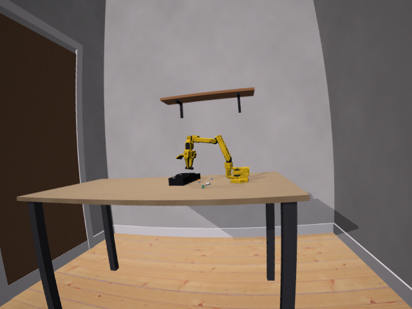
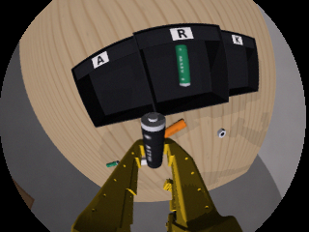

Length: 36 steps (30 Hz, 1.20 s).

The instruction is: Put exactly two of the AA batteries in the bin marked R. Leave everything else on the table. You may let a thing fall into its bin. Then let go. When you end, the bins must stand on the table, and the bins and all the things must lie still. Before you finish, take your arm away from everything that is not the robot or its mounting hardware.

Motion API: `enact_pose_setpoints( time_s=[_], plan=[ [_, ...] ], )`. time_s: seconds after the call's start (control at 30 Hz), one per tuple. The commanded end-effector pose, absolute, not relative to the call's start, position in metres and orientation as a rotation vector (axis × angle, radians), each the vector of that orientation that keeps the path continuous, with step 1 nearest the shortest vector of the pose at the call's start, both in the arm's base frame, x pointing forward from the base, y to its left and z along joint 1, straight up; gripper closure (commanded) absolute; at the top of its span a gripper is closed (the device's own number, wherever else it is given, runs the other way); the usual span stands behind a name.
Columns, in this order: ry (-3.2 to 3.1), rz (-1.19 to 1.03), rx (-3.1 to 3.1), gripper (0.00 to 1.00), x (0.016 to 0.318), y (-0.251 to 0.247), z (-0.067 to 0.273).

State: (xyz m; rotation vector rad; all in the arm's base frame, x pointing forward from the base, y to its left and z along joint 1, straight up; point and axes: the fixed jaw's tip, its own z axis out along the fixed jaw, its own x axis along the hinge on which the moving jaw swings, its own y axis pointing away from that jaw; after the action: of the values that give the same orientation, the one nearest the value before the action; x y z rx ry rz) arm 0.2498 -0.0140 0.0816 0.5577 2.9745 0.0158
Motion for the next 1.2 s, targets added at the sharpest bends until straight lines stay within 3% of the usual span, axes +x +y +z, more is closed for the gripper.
enact_pose_setpoints(
  time_s=[0.0, 1.17],
  plan=[
    [2.909, 0.02, 0.526, 1.0, 0.258, -0.02, 0.093],
    [2.858, -0.021, 0.408, 1.0, 0.275, -0.047, 0.094]
  ],
)
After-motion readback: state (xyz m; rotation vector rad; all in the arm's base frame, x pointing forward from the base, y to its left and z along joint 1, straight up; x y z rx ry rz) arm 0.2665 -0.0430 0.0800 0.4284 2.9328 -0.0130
